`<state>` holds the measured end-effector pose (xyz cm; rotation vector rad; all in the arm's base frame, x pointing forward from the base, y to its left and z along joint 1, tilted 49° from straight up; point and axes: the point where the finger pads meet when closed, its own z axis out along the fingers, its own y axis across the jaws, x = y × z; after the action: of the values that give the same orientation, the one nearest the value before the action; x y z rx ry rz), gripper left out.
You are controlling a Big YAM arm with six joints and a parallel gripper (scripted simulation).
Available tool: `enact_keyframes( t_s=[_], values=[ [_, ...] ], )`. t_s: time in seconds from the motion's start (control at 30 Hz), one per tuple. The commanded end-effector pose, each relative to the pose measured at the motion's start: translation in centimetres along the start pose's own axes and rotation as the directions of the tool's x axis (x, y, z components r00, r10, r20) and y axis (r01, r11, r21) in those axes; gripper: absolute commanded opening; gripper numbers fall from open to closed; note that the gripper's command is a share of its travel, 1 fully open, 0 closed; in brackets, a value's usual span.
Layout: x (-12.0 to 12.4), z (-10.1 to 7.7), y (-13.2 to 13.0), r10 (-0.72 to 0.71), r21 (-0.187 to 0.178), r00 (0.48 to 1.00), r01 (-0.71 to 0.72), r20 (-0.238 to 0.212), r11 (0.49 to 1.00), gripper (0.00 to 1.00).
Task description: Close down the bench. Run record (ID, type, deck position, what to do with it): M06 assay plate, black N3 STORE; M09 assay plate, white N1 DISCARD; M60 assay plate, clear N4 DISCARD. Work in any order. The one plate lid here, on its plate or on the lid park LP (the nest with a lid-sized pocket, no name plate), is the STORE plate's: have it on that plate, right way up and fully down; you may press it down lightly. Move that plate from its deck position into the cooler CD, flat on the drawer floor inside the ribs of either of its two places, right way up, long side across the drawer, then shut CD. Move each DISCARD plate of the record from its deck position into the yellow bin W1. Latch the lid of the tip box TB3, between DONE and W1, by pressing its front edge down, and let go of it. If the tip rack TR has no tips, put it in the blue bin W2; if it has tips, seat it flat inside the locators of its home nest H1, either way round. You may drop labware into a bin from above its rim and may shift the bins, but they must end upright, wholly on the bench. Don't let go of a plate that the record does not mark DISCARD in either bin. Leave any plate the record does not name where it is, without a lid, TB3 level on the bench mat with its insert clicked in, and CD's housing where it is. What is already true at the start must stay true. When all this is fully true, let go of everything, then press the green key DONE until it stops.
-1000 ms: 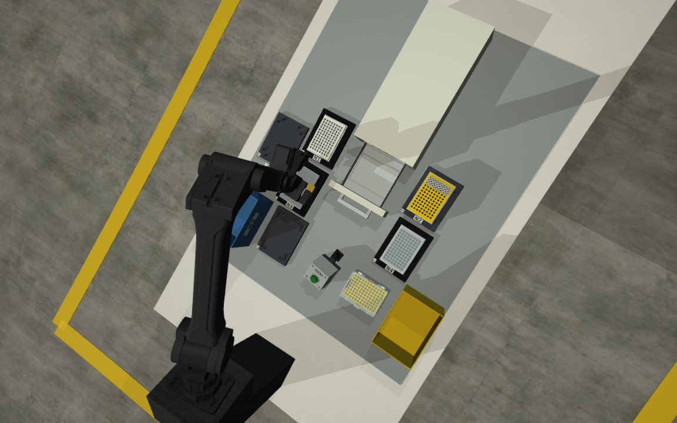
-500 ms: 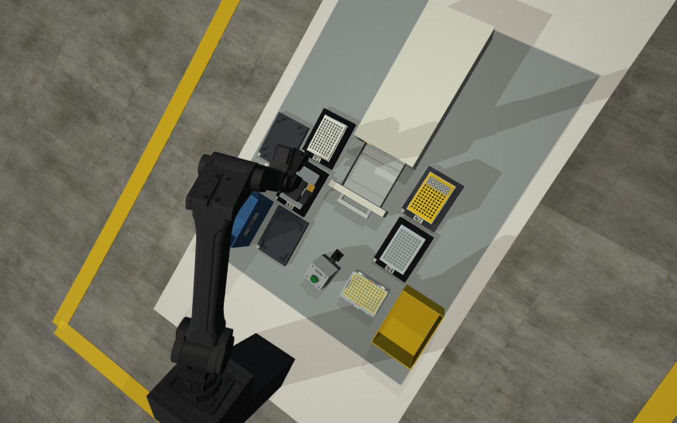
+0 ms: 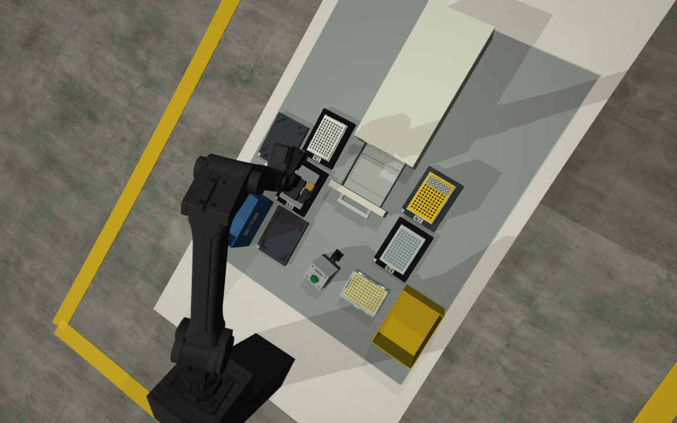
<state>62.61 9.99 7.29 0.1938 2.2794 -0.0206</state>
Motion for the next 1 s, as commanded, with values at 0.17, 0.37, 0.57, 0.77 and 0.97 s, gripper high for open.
enact_keyframes(
  t_s=[0.17,0.37,0.57,0.77,0.97],
  values=[
    [-0.6,-2.2,1.0,0.004,-0.012,1.0,-0.004,0.011,1.0,1.0],
    [-0.5,-2.5,0.4,0.008,-0.004,1.0,-0.008,0.007,1.0,1.0],
    [-0.8,-3.5,0.9,0.006,-0.011,1.0,-0.006,0.014,1.0,1.0],
    [-0.2,-4.0,0.9,0.002,-0.01,1.0,-0.002,0.003,1.0,1.0],
    [-0.6,-4.8,0.7,0.006,-0.009,1.0,-0.006,0.011,1.0,1.0]
  ],
)
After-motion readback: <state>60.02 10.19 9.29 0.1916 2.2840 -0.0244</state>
